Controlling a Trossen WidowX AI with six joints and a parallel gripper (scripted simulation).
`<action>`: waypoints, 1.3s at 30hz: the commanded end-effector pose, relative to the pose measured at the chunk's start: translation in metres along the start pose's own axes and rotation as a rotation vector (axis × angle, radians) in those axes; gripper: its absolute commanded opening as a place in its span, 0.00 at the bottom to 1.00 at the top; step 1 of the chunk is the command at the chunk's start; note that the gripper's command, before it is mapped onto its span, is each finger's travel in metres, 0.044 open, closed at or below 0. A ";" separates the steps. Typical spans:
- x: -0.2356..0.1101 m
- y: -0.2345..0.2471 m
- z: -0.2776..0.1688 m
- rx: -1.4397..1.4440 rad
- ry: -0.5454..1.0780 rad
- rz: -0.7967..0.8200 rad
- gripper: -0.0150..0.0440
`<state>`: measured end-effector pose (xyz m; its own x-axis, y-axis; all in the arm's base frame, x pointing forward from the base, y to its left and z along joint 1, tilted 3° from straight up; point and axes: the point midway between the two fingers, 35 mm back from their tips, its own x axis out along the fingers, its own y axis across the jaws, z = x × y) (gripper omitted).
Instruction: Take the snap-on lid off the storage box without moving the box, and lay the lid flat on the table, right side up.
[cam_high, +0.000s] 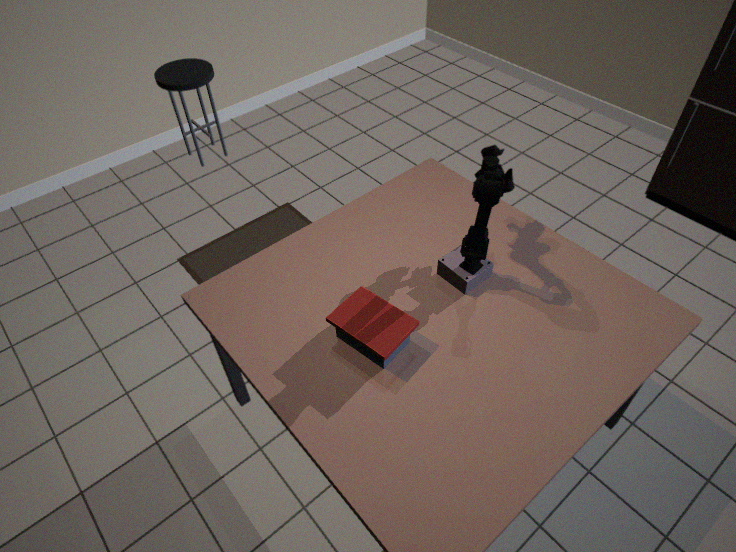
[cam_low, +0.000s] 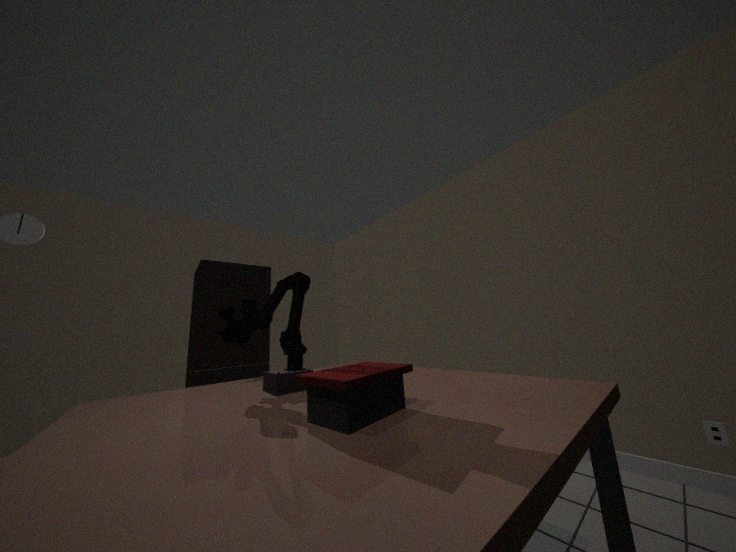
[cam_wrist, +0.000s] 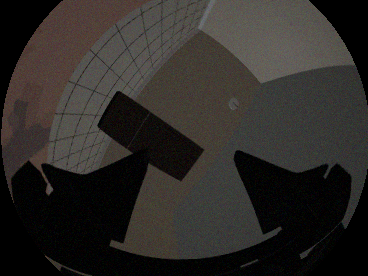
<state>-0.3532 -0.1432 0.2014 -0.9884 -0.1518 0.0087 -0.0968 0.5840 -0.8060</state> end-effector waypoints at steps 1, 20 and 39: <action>-0.001 -0.002 0.002 0.010 -0.009 -0.004 0.89; -0.169 -0.120 0.206 0.874 -0.992 0.151 0.65; -0.440 -0.121 0.239 1.099 -1.551 1.240 0.65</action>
<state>0.0651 -0.3600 0.1568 0.2071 -0.8819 -0.4236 0.9273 0.3150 -0.2023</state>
